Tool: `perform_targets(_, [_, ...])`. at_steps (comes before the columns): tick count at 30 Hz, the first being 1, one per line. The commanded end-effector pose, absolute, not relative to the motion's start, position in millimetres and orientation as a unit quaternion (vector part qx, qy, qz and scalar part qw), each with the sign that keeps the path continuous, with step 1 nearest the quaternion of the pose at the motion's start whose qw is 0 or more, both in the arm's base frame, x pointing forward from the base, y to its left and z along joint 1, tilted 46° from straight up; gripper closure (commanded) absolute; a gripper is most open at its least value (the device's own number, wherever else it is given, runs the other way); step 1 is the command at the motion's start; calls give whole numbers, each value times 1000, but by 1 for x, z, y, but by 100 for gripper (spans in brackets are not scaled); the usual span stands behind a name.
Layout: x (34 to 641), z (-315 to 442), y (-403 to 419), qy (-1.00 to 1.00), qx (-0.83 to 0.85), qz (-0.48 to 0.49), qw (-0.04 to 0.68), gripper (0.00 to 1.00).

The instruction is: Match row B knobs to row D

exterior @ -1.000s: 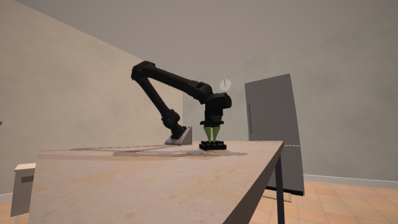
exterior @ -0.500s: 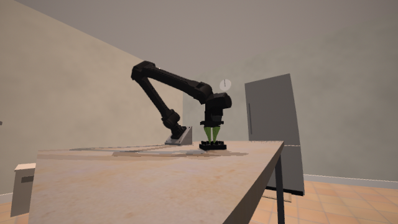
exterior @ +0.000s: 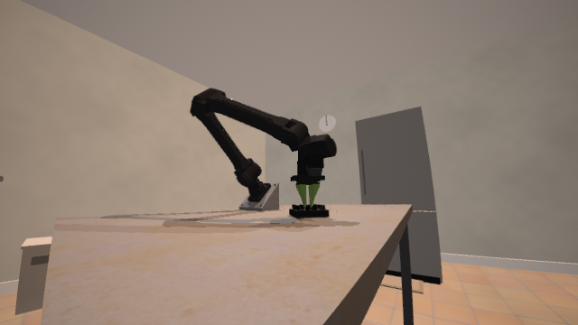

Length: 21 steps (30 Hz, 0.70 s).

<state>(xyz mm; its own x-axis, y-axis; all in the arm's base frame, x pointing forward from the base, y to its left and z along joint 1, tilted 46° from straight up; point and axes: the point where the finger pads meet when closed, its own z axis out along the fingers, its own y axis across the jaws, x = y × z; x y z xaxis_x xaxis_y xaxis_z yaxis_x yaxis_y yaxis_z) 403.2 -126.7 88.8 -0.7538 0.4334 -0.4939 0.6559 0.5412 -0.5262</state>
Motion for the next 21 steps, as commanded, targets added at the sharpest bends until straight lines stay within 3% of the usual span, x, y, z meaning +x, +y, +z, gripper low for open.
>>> perform_targets(1, [408, 88, -125, 866, 311, -359, 157, 81])
perform_targets(5, [408, 88, -125, 866, 311, -359, 157, 81])
perform_targets(6, [408, 88, -125, 866, 311, -359, 157, 92])
perform_targets(21, [408, 88, -125, 866, 311, -359, 157, 92])
